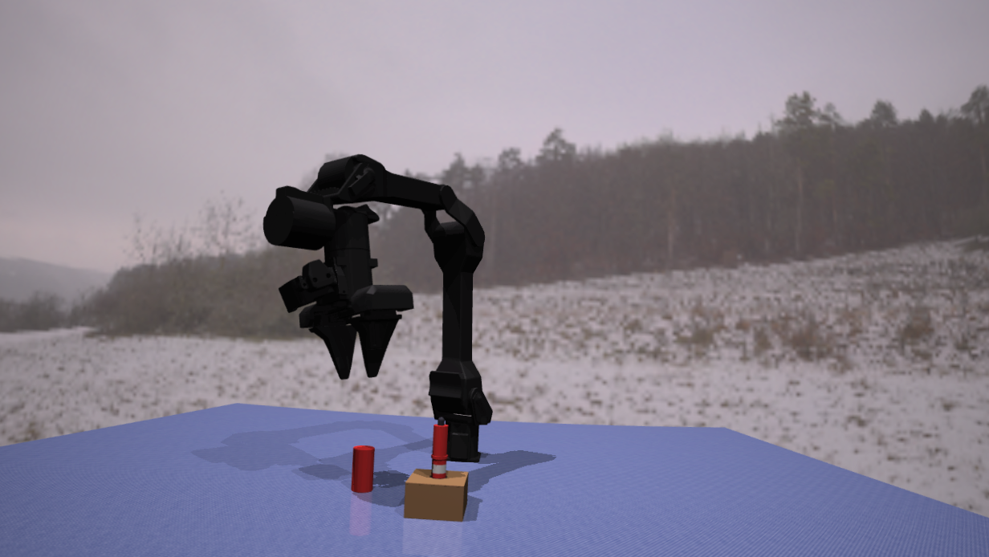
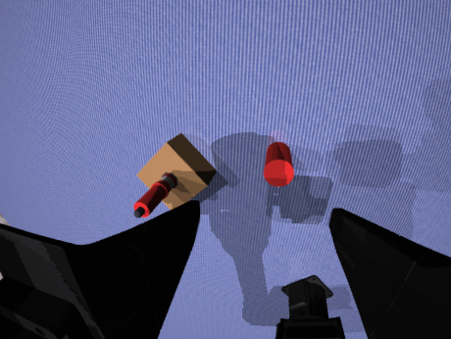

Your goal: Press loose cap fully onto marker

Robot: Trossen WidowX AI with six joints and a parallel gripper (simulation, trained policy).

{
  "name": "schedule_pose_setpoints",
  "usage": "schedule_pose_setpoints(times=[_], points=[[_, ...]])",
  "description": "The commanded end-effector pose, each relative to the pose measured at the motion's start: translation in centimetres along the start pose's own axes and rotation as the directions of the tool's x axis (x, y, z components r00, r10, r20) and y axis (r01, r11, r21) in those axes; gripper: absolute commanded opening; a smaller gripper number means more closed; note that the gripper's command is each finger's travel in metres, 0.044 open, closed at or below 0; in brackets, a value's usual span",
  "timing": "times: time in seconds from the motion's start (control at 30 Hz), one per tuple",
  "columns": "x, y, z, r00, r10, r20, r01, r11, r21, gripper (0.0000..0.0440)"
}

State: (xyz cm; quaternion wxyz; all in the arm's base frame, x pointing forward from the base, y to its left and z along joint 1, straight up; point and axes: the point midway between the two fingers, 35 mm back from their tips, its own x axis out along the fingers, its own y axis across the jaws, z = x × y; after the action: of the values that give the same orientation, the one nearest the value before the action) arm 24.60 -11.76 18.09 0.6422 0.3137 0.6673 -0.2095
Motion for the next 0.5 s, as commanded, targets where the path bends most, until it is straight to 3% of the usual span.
schedule_pose_setpoints(times=[0.0,0.47], points=[[0.9,-0.4,0.2,0.999,-0.029,-0.021,0.029,1.000,-0.006,0.0319],[3.9,-1.0,0.3,0.991,-0.107,-0.084,0.104,0.994,-0.045,0.0310]])
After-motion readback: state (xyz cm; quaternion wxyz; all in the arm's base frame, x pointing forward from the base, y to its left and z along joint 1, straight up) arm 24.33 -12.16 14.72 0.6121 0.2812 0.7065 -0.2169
